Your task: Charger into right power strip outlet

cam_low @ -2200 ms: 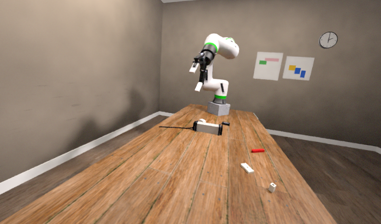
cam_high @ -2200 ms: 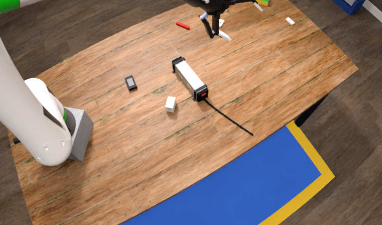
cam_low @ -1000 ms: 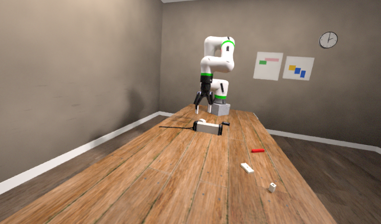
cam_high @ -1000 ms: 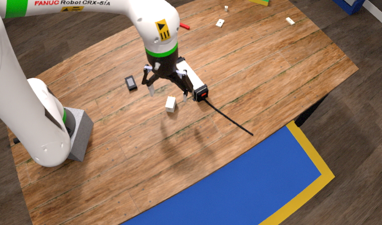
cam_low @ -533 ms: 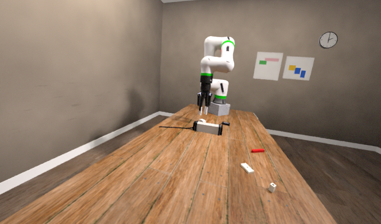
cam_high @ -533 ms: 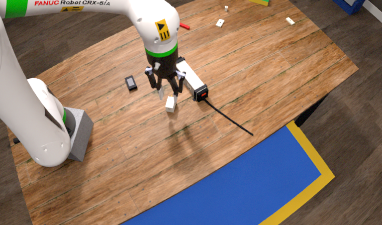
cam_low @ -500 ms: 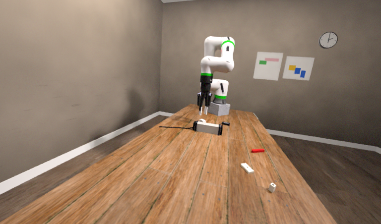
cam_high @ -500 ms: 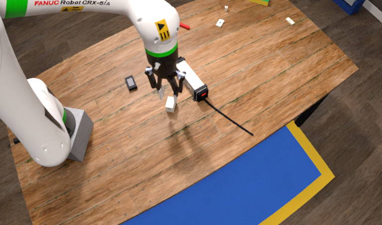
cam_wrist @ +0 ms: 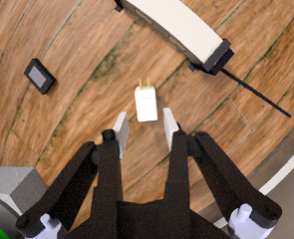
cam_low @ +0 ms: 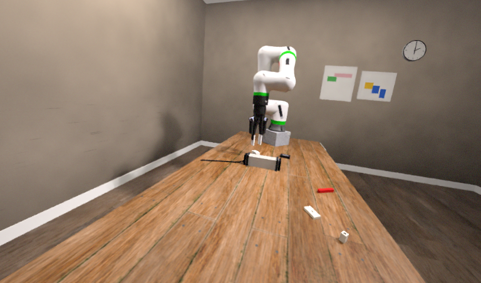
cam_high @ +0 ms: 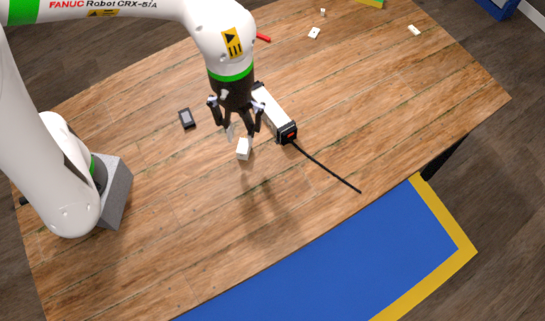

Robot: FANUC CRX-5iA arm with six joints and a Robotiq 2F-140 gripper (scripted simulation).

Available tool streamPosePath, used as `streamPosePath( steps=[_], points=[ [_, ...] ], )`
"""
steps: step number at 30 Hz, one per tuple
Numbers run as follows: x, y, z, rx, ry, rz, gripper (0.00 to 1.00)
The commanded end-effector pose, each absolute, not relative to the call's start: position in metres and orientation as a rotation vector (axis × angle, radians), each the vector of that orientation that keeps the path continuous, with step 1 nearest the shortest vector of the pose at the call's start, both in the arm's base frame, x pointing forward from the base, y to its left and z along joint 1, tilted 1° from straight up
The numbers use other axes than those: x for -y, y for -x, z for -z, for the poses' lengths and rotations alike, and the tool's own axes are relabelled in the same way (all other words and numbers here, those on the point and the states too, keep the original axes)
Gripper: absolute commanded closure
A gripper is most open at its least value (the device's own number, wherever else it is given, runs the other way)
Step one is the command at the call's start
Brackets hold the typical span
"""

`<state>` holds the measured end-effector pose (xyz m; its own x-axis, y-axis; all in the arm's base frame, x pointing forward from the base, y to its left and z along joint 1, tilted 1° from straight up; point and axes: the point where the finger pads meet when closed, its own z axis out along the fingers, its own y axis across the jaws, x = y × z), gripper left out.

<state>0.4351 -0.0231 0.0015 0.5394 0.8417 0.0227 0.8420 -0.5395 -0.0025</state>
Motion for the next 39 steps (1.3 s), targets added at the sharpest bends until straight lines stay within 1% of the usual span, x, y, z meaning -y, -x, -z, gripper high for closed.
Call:
streamPosePath(
  steps=[1, 17, 39],
  points=[
    [0.023, -0.436, -0.002, 1.502, 2.745, 0.031, 0.62],
    [0.023, -0.436, 0.007, 1.502, 2.745, 0.031, 0.62],
    [0.022, -0.436, 0.052, 1.502, 2.745, 0.031, 0.62]
  ],
)
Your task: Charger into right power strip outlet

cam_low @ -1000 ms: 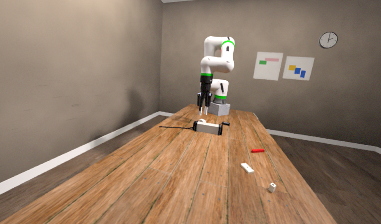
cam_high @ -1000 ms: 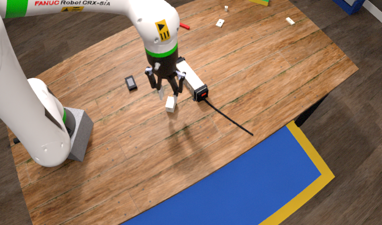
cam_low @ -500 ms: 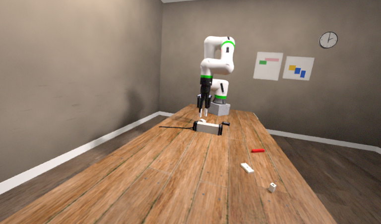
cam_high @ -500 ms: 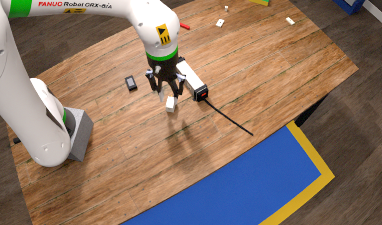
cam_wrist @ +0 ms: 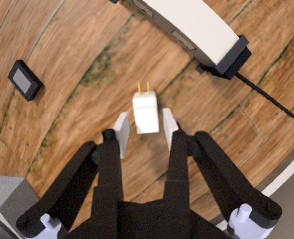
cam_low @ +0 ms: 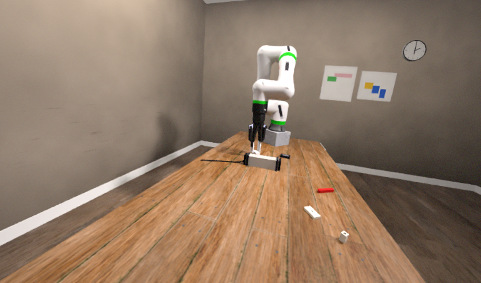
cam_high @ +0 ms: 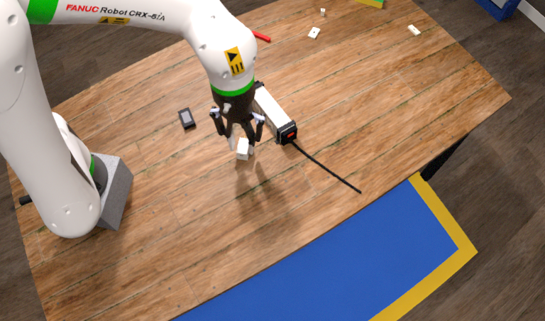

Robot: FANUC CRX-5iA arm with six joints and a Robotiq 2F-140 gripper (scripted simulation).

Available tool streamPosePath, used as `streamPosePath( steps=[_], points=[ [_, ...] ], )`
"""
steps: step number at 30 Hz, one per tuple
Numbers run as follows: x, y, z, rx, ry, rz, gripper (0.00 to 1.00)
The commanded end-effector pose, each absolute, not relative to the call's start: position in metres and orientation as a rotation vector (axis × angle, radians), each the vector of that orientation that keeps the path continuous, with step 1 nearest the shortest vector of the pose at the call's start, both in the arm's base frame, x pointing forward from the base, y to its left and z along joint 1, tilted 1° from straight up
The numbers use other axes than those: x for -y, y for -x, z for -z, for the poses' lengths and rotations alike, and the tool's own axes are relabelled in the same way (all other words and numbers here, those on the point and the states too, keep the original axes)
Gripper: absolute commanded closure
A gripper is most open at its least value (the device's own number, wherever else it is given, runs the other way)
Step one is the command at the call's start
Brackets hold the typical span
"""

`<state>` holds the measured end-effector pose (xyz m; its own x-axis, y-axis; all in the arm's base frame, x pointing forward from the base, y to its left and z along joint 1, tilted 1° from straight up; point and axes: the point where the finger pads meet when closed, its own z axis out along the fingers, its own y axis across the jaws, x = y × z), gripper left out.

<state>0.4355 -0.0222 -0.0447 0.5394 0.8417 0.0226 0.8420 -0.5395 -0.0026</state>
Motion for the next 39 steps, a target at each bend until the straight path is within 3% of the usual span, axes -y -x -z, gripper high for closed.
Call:
streamPosePath(
  steps=[1, 39],
  points=[
    [0.022, -0.437, 0.054, 1.502, 2.745, 0.031, 0.62],
    [0.022, -0.437, 0.078, 1.502, 2.745, 0.031, 0.62]
  ],
)
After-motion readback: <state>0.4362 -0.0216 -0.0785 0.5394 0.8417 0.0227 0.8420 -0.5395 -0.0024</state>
